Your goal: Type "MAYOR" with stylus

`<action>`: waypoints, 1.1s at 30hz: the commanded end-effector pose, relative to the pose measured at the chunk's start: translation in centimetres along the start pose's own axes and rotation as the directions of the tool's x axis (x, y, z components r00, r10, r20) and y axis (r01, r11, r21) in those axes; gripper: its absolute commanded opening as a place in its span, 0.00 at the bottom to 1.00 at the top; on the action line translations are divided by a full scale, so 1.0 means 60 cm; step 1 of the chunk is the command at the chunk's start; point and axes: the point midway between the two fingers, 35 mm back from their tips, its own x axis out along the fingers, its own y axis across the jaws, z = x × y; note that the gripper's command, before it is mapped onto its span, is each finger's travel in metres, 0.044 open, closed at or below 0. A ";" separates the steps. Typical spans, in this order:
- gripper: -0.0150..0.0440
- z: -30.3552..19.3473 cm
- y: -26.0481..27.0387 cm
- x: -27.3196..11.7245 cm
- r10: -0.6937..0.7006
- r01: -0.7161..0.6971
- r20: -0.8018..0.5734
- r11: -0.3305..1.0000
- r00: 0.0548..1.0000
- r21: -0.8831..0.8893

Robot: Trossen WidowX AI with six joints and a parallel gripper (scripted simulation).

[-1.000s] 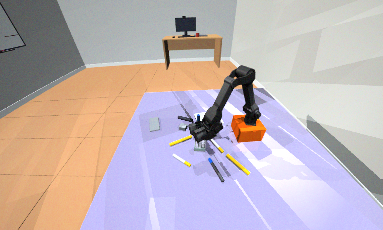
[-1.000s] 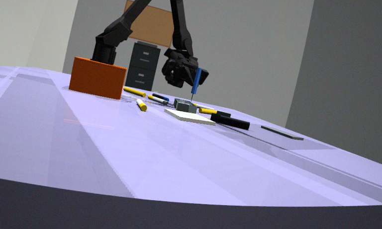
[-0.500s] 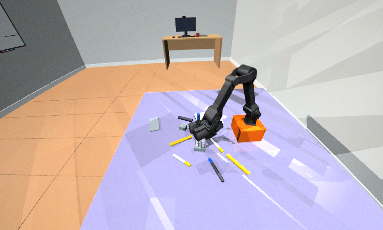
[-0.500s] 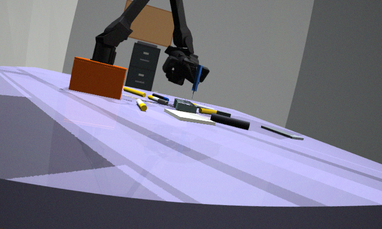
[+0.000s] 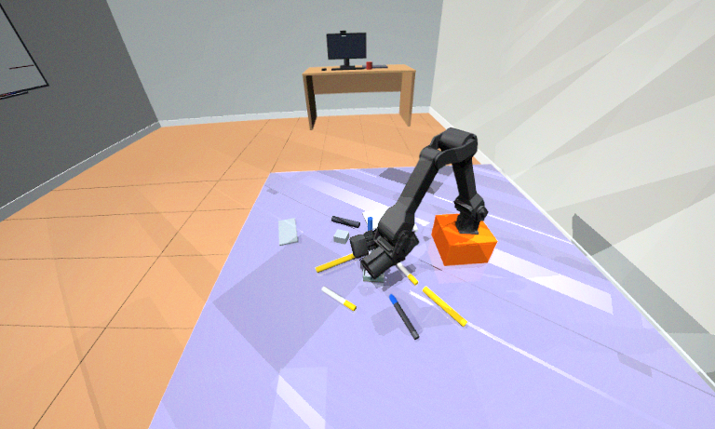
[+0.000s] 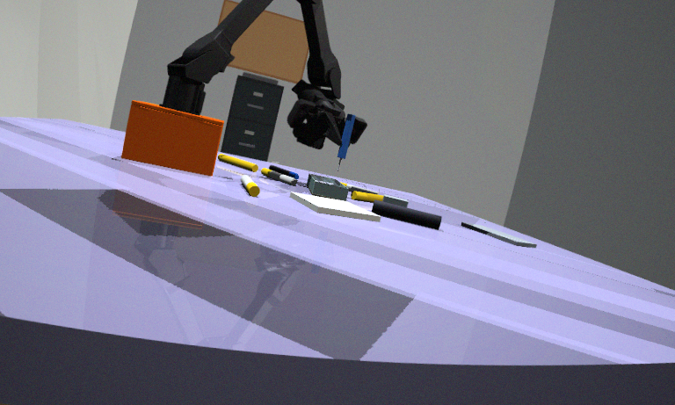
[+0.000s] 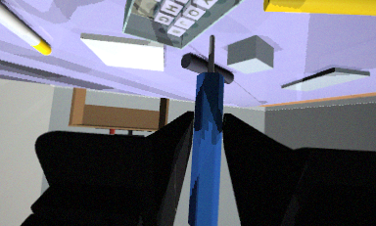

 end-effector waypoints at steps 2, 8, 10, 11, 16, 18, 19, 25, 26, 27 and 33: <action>0.25 0.008 -0.004 0.002 0.002 -0.002 0.003 1.000 1.000 0.011; 0.25 0.028 -0.003 0.013 0.002 -0.002 0.003 1.000 1.000 0.011; 0.25 0.028 -0.003 0.013 0.002 -0.002 0.003 1.000 1.000 0.011; 0.25 0.028 -0.003 0.013 0.002 -0.002 0.003 1.000 1.000 0.011; 0.25 0.028 -0.003 0.013 0.002 -0.002 0.003 1.000 1.000 0.011; 0.25 0.028 -0.003 0.013 0.002 -0.002 0.003 1.000 1.000 0.011; 0.25 0.028 -0.003 0.013 0.002 -0.002 0.003 1.000 1.000 0.011; 0.39 0.030 -0.005 0.013 0.002 -0.002 0.003 1.000 1.000 0.011; 0.39 0.031 -0.005 0.013 0.002 -0.002 0.003 1.000 1.000 0.011; 0.39 0.031 -0.005 0.014 0.002 -0.002 0.004 1.000 1.000 0.011; 0.39 0.036 -0.006 0.015 0.002 -0.002 0.004 1.000 1.000 0.011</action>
